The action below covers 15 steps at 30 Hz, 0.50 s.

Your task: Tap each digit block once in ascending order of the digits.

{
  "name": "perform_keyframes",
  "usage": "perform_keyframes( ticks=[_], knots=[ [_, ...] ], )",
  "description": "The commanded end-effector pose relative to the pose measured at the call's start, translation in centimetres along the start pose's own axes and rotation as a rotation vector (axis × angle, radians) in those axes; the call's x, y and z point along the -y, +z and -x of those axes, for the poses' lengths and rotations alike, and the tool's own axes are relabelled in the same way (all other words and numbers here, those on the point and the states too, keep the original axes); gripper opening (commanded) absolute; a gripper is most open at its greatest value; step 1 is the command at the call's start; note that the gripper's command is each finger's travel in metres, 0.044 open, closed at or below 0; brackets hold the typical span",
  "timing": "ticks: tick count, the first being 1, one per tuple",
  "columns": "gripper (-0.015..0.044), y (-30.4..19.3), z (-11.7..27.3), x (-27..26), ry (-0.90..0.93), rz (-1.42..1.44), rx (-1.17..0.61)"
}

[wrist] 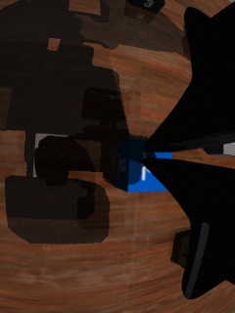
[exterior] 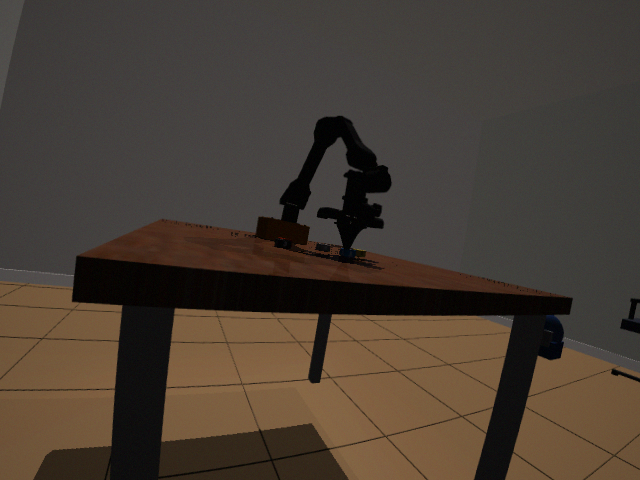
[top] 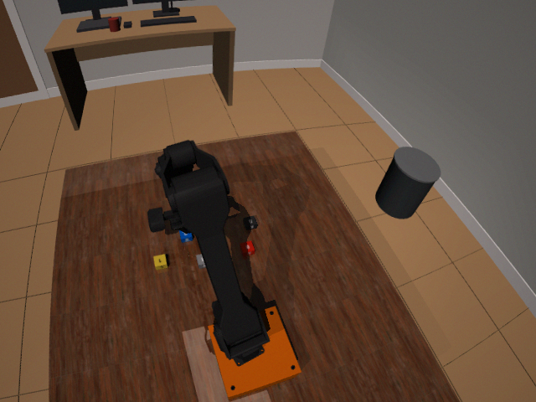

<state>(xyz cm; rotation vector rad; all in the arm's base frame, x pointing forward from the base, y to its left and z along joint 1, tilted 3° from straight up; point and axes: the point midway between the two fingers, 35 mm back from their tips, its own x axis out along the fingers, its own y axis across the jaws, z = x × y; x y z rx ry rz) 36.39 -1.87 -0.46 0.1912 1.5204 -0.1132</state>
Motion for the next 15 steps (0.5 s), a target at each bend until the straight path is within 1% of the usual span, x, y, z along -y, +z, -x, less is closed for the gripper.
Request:
perform_keyframes(
  ticks=[1, 3, 4, 10, 12, 15],
  knots=[
    [0.002, 0.0, 0.3, 0.0, 0.0, 0.0, -0.001],
    [0.002, 0.0, 2.4, 0.0, 0.001, -0.003, -0.006],
    [0.002, -0.1, 2.7, 0.0, 0.001, -0.004, -0.006],
    [0.002, -0.1, 2.7, 0.0, 0.001, -0.004, -0.006],
    [0.0072, -0.4, 3.2, -1.2, 0.002, -0.004, -0.007],
    [0.0151, -2.6, 5.4, -5.8, 0.005, -0.004, -0.009]
  ],
)
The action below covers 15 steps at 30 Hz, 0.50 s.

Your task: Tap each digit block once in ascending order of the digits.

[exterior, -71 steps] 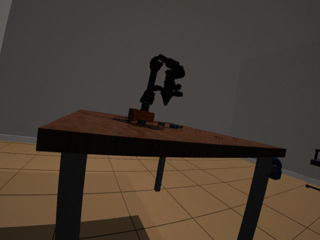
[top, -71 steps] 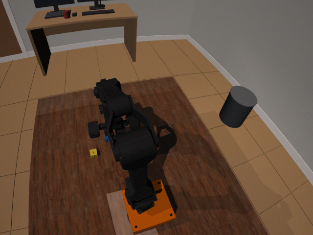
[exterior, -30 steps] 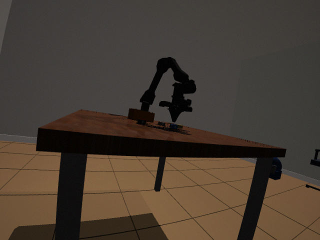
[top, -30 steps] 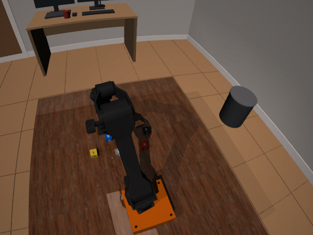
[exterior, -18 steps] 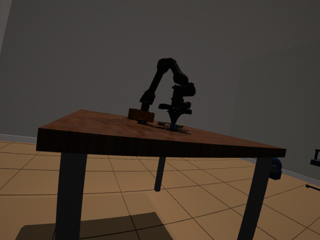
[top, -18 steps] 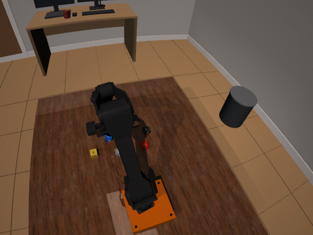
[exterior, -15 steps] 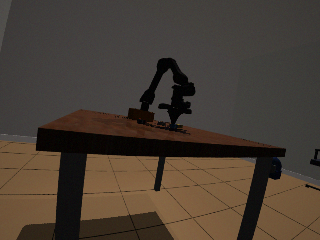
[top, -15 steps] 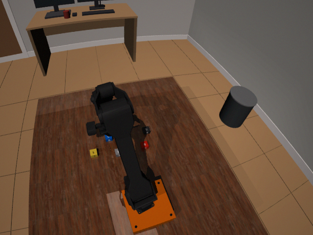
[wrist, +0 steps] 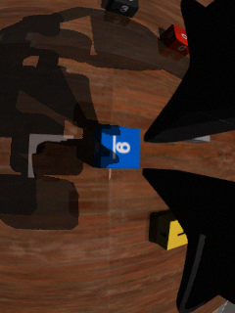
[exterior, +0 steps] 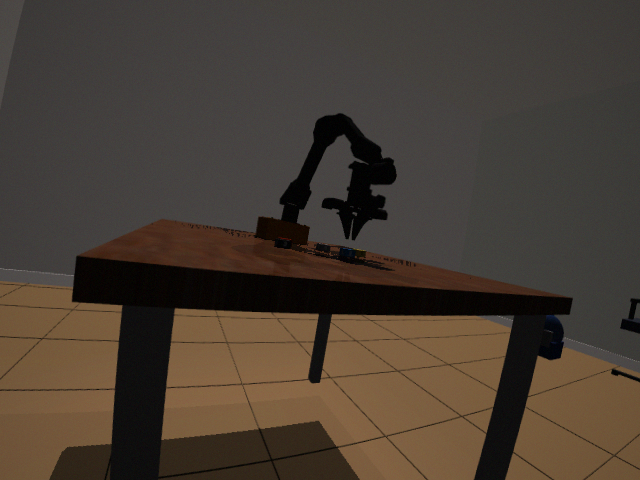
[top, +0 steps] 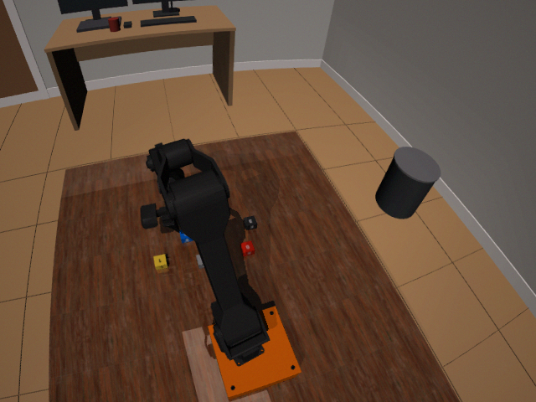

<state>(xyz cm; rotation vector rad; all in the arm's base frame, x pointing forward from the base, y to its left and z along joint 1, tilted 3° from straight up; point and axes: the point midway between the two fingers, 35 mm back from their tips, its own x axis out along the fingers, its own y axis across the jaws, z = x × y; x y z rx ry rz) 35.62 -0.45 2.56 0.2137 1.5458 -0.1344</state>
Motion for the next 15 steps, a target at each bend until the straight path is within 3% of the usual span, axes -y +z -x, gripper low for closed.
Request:
perform_keyframes(
  ticks=[1, 9, 15],
  knots=[
    [0.0178, -2.8, 3.0, -5.7, 0.008, 0.024, 0.017],
    [0.0387, -10.6, 7.5, -13.0, 0.017, 0.024, 0.01],
    [0.04, -11.0, 7.7, -13.2, 0.017, 0.024, 0.01]
  ],
)
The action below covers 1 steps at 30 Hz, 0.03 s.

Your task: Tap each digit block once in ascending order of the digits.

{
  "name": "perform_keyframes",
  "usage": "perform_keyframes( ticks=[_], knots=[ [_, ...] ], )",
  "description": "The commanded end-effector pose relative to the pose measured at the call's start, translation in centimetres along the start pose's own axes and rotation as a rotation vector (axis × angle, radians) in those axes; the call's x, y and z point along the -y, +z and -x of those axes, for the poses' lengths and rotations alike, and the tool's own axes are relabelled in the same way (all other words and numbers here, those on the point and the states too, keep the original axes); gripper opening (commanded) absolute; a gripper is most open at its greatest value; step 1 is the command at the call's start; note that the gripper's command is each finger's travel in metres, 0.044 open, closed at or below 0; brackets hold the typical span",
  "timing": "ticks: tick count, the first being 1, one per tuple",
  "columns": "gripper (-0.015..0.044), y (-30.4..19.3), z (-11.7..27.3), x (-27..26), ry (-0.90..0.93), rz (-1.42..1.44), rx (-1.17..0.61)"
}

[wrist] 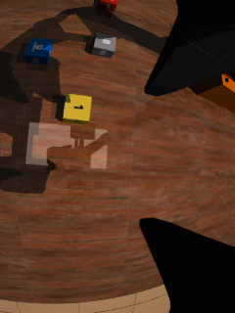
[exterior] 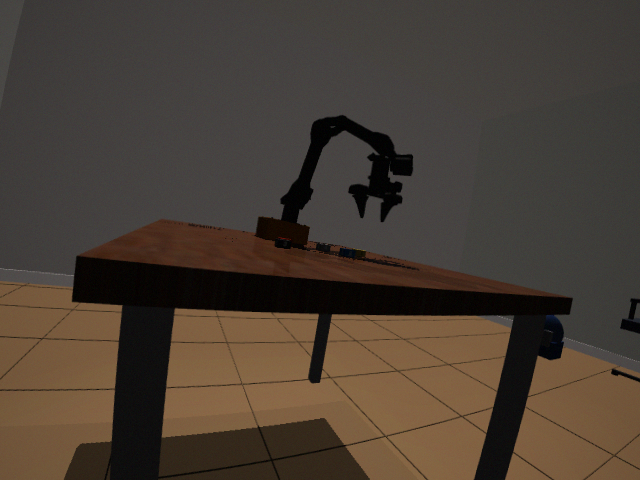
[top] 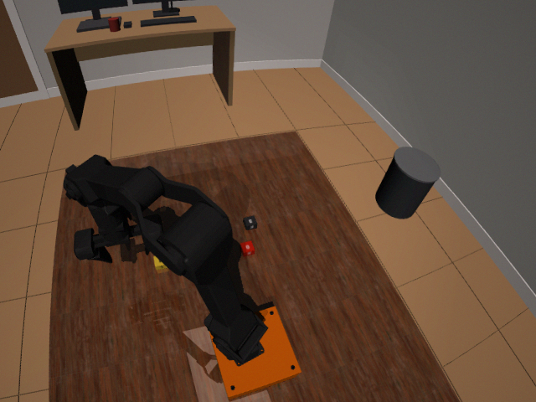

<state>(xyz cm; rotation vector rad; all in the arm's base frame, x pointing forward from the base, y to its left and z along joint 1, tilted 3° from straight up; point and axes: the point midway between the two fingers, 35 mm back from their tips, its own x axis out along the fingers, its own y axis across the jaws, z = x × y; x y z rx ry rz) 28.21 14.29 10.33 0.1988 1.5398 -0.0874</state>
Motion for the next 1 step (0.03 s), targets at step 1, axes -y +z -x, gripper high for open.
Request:
perform_keyframes(
  ticks=[1],
  knots=[
    [0.04, -0.61, 0.5, -0.12, -0.004, -0.016, 0.005]
  ],
)
